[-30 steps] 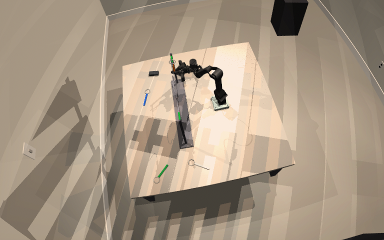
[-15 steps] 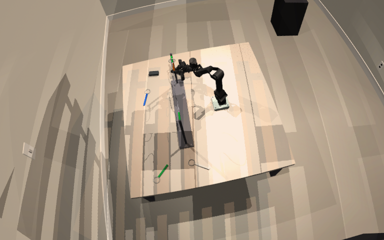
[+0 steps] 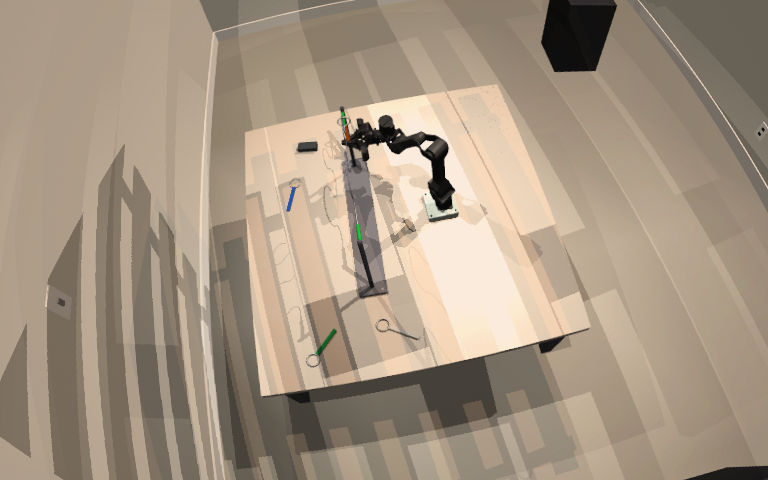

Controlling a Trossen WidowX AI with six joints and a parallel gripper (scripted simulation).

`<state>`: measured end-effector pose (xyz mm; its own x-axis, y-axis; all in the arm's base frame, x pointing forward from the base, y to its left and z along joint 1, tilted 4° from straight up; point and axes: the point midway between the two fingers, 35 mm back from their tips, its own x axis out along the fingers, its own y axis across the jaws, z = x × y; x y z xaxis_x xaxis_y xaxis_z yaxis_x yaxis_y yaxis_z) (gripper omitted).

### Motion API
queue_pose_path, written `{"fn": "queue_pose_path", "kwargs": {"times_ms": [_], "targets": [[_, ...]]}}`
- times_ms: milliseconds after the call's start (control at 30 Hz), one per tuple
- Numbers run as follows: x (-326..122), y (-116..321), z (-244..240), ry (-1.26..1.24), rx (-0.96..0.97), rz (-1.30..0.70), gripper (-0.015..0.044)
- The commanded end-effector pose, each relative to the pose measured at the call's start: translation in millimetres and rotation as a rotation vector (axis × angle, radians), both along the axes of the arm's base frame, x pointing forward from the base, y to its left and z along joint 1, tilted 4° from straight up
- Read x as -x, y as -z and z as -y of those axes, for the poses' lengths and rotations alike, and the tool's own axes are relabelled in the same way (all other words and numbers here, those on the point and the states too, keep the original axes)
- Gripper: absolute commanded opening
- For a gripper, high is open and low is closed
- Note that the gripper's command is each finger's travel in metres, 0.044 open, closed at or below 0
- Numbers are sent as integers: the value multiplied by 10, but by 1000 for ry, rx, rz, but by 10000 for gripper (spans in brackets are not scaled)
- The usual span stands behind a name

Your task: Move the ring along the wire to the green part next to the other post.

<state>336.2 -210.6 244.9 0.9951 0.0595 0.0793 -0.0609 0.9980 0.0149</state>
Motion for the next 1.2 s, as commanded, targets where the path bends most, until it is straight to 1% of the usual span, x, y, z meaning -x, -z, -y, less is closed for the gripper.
{"fn": "queue_pose_path", "kwargs": {"times_ms": [0, 433, 1167], "targets": [[2, -11, -3, -1, 8, 2, -150], [2, -12, -8, -1, 8, 2, -150], [14, -14, -234, -5, 0, 0, -150]]}}
